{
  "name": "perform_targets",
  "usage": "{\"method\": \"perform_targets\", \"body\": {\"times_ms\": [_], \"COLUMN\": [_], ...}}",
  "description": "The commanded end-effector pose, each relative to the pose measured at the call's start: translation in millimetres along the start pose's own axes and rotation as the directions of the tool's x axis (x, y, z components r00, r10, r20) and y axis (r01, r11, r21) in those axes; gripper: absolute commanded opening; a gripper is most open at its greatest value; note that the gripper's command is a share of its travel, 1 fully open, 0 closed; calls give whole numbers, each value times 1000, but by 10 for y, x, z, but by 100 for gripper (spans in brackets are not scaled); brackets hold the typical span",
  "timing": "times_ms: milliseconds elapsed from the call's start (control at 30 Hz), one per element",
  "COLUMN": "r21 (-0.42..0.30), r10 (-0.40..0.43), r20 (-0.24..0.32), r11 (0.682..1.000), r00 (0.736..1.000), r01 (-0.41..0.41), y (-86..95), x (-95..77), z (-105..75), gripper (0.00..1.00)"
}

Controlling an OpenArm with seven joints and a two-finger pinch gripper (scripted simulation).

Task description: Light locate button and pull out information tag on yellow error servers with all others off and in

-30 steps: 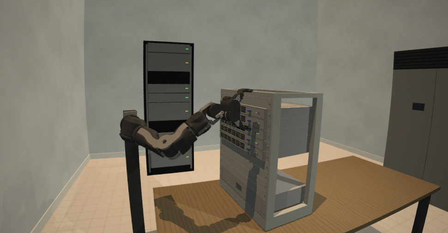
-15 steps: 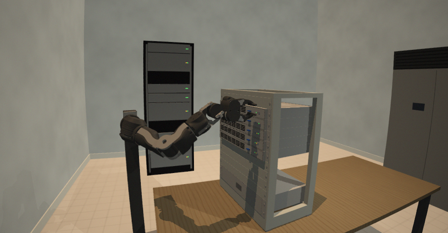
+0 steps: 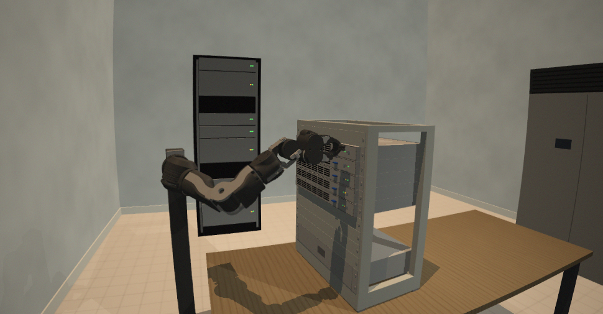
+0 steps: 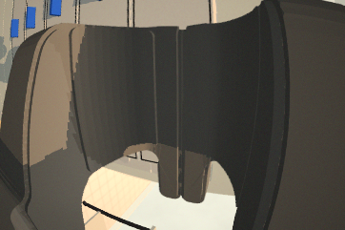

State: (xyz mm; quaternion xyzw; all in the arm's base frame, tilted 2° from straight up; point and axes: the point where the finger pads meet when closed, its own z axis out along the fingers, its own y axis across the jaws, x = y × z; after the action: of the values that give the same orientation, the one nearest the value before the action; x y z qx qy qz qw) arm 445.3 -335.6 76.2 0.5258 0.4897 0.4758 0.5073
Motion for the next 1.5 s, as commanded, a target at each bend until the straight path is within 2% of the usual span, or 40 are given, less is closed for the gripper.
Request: {"method": "perform_targets", "body": {"times_ms": [0,233,267,567,933,1467], "r21": [5,5,5,3,3,2], "r10": [-3,-3,-3,-5,-5,-4], "r20": [-3,-3,-3,-5,-5,-5], "r11": [1000,1000,1000,1000,1000,1000], "r00": [1000,1000,1000,1000,1000,1000], "r01": [3,3,3,5,5,4], "y": [-5,-5,-5,-13,-109,-514], "x": [9,9,9,23,56,195], "z": [3,3,3,-5,-41,-194], "gripper": [0,0,10,10,10,10]}}
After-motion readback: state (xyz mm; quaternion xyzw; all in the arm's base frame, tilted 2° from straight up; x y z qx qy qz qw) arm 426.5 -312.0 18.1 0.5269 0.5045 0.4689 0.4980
